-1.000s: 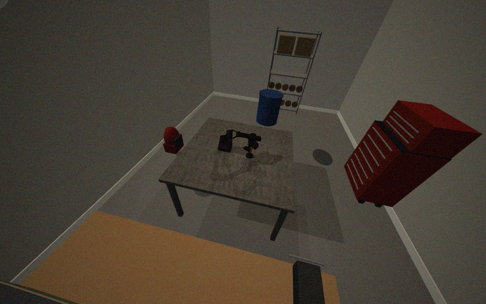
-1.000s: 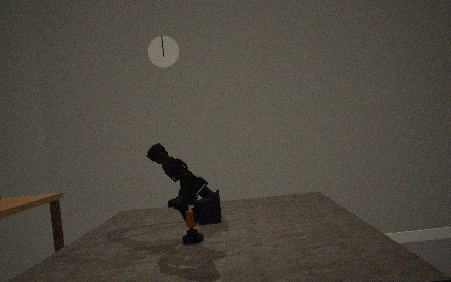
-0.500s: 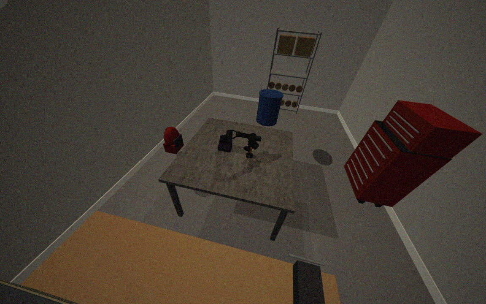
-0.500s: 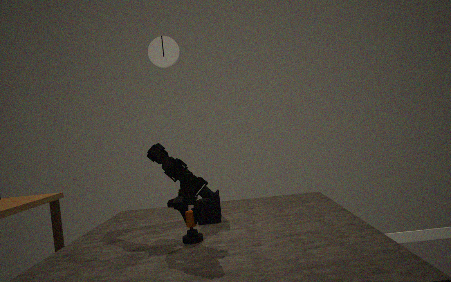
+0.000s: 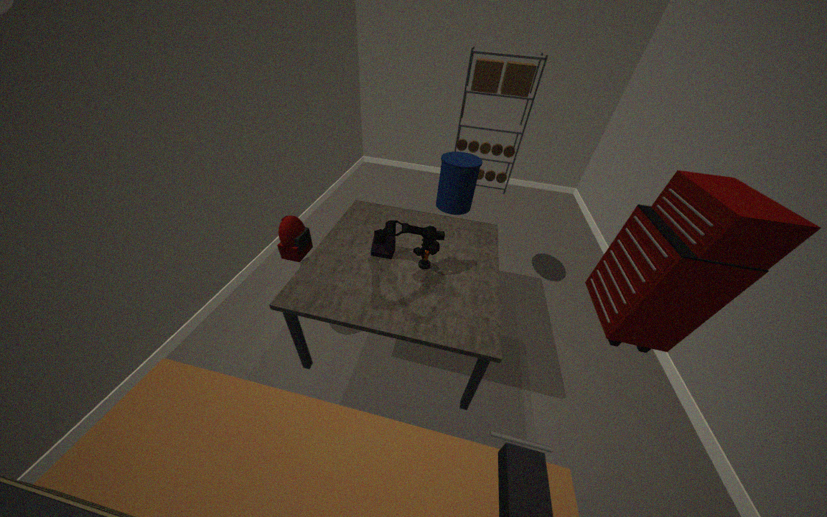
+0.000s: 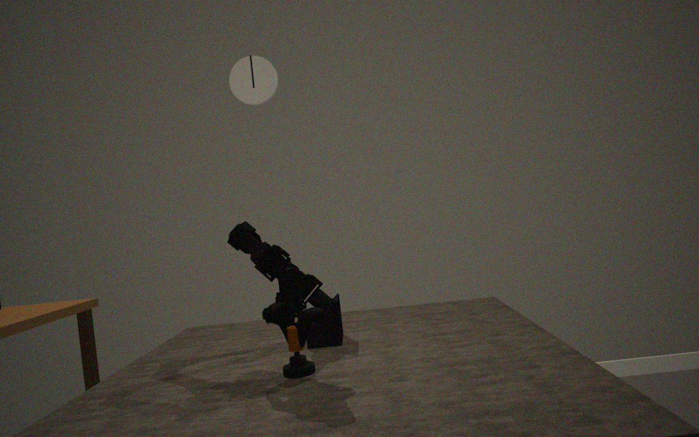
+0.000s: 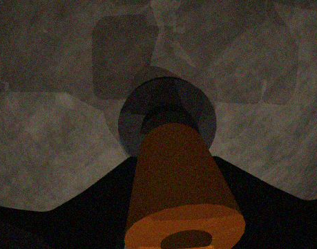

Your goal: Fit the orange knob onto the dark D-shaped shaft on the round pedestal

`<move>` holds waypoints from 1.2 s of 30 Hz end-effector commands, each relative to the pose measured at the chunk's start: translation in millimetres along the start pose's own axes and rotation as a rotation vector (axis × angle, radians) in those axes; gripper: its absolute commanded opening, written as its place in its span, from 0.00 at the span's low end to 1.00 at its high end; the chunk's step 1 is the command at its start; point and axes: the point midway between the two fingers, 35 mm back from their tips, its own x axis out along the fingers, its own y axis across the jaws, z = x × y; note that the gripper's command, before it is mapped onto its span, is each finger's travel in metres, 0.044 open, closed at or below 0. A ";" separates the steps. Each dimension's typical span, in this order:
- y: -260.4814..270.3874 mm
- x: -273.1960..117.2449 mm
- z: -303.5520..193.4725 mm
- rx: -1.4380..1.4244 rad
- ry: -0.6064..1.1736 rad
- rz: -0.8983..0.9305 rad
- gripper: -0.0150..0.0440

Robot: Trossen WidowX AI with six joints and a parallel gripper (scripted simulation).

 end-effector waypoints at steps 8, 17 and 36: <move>0.4 2.7 -0.5 0.024 -0.002 0.003 0.25; -0.1 3.2 0.1 0.006 -0.002 0.003 0.25; -0.1 3.2 0.1 0.003 -0.002 0.003 0.25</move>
